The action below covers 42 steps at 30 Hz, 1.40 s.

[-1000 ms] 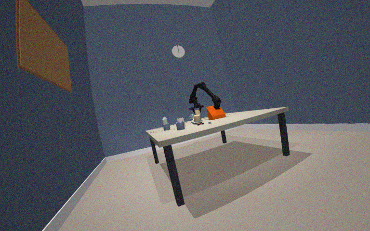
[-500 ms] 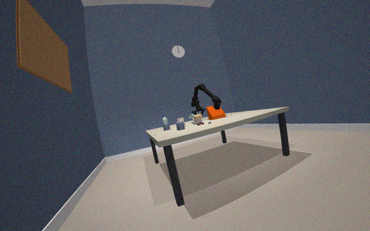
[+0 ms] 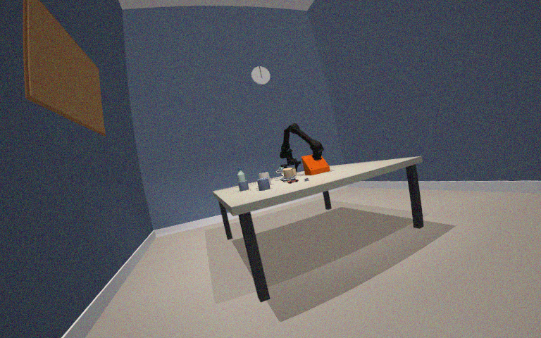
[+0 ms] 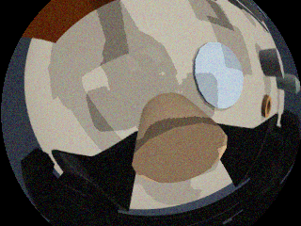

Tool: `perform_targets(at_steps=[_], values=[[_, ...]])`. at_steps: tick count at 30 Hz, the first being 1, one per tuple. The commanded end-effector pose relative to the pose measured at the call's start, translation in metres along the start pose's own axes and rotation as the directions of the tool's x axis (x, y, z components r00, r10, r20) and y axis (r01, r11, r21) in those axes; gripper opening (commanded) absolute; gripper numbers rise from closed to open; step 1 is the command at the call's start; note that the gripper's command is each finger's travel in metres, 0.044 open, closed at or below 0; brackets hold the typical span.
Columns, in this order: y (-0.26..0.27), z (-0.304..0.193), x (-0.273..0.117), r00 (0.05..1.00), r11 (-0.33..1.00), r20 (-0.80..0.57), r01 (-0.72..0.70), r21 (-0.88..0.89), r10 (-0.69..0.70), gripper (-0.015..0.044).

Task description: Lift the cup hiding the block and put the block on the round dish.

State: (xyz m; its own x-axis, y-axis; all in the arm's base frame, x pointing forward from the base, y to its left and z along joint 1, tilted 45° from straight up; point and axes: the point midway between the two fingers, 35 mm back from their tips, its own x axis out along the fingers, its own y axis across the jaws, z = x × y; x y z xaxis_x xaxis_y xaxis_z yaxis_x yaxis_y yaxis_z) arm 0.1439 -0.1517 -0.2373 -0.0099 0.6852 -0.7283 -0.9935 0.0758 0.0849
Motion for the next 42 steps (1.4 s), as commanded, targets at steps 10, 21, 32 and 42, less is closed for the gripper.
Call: perform_targets(at_steps=[10,21,32,42], values=[[0.0,0.0,0.0,1.0,1.0,0.0,0.0,0.0,0.0,0.0263],[0.0,0.0,-0.051,1.0,1.0,0.0,0.003,0.005,-0.003,0.044],[-0.022,0.002,-0.065,0.996,0.999,-0.085,-0.026,-0.026,0.023,0.0282],[-0.038,0.018,-0.073,0.997,0.964,-0.081,0.006,0.265,0.016,0.026]])
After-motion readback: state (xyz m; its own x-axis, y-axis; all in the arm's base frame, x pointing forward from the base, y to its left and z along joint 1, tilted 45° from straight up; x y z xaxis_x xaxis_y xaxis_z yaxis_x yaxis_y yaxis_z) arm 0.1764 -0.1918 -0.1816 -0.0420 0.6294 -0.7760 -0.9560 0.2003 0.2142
